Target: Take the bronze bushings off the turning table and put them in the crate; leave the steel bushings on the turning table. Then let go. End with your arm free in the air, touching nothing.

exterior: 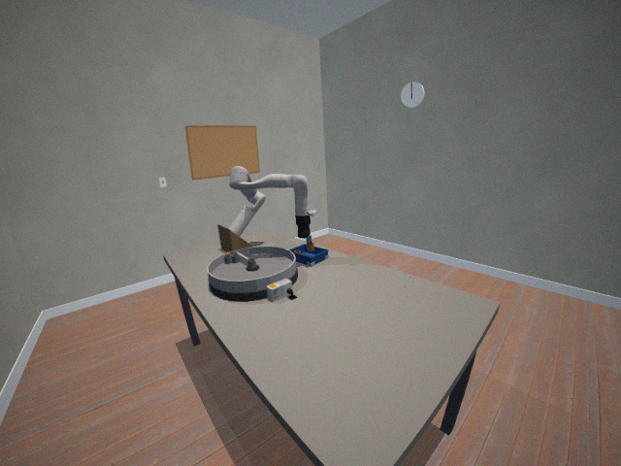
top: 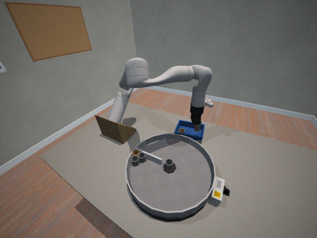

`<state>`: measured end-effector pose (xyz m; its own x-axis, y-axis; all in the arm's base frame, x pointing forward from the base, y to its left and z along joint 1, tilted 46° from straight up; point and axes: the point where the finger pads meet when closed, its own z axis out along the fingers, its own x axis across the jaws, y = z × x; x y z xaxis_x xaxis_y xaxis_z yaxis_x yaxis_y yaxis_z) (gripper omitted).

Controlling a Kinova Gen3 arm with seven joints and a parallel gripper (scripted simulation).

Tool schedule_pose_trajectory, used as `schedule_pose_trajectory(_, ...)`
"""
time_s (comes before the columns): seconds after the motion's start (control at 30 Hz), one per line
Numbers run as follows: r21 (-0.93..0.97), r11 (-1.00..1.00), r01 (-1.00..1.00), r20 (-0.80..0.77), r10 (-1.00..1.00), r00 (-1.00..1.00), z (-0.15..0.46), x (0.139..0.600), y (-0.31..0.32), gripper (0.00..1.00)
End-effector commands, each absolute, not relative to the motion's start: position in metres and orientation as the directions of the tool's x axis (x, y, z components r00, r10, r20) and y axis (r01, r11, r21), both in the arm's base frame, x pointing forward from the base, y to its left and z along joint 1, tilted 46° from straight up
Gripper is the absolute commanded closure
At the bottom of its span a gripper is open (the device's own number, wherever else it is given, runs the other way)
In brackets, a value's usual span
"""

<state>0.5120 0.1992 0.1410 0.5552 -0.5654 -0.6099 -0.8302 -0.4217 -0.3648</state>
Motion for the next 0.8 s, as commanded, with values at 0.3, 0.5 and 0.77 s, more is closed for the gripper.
schedule_pose_trajectory(0.3,-0.362,-0.430,-0.827,-0.615,-0.556,0.559,0.1372,0.5077,0.2061,1.00)
schedule_pose_trajectory(0.5,-0.362,-0.430,-0.827,-0.615,-0.556,0.559,0.1313,0.5071,0.2121,1.00)
schedule_pose_trajectory(0.77,-0.362,-0.430,-0.827,-0.615,-0.556,0.559,0.1313,0.5071,0.2121,1.00)
